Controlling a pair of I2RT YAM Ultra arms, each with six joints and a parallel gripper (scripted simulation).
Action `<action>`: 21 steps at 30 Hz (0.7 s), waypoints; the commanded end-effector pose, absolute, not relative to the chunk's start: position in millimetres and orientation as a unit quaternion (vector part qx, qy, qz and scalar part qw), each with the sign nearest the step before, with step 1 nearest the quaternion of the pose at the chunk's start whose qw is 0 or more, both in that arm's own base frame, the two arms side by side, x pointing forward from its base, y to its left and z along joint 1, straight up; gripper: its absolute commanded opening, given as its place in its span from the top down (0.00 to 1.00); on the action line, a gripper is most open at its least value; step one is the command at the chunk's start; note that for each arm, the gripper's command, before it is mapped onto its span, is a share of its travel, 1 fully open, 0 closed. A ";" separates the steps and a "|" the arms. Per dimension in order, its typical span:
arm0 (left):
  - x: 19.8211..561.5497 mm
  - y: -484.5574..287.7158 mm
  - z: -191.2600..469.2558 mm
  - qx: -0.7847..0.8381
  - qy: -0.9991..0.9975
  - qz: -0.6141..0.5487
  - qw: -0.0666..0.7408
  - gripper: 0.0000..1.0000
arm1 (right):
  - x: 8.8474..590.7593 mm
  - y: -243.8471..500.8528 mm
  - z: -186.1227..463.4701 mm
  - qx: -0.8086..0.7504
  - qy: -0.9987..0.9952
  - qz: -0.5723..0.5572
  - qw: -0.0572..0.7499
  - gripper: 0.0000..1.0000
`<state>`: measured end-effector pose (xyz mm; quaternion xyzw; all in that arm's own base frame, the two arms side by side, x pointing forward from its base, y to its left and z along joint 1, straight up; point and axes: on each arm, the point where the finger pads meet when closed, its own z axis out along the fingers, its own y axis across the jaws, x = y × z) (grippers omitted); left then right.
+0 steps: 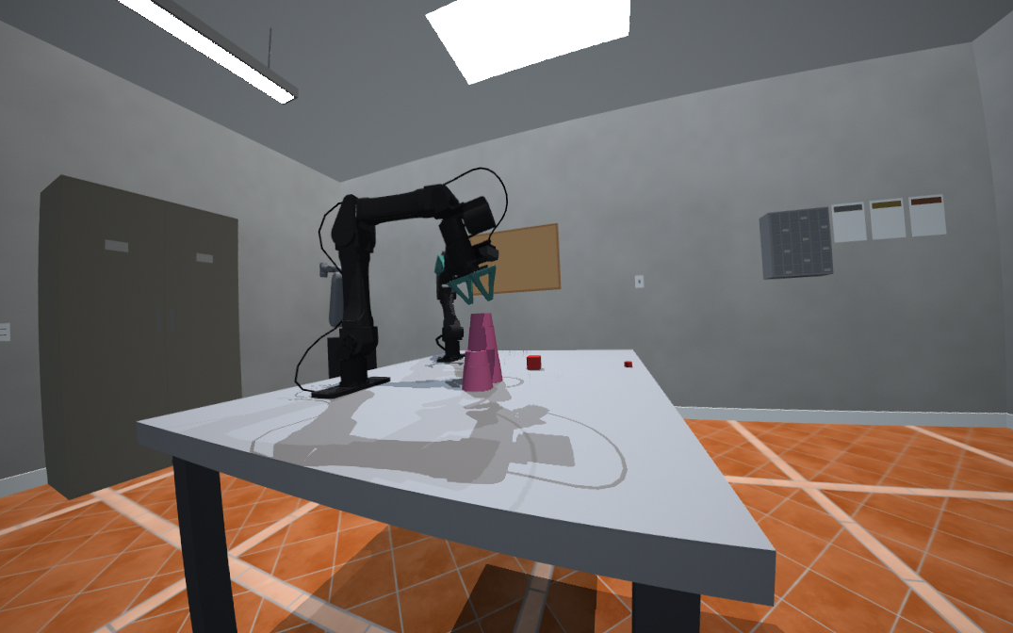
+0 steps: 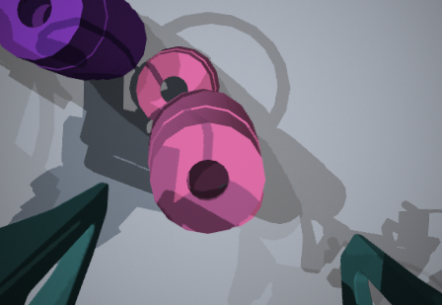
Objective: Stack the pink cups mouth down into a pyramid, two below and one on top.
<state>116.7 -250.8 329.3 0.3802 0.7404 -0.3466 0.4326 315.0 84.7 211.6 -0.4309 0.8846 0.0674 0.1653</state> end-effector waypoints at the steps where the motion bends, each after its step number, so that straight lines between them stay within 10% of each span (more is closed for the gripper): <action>1: 121.0 -249.5 343.0 0.369 0.728 -0.355 0.456 0.00 | 308.0 85.4 224.3 -0.413 0.891 0.074 0.171 0.00; 21: 313.3 -148.8 406.3 0.144 0.713 -0.170 0.665 0.00 | 293.7 78.7 221.2 -0.063 0.963 0.053 0.256 0.00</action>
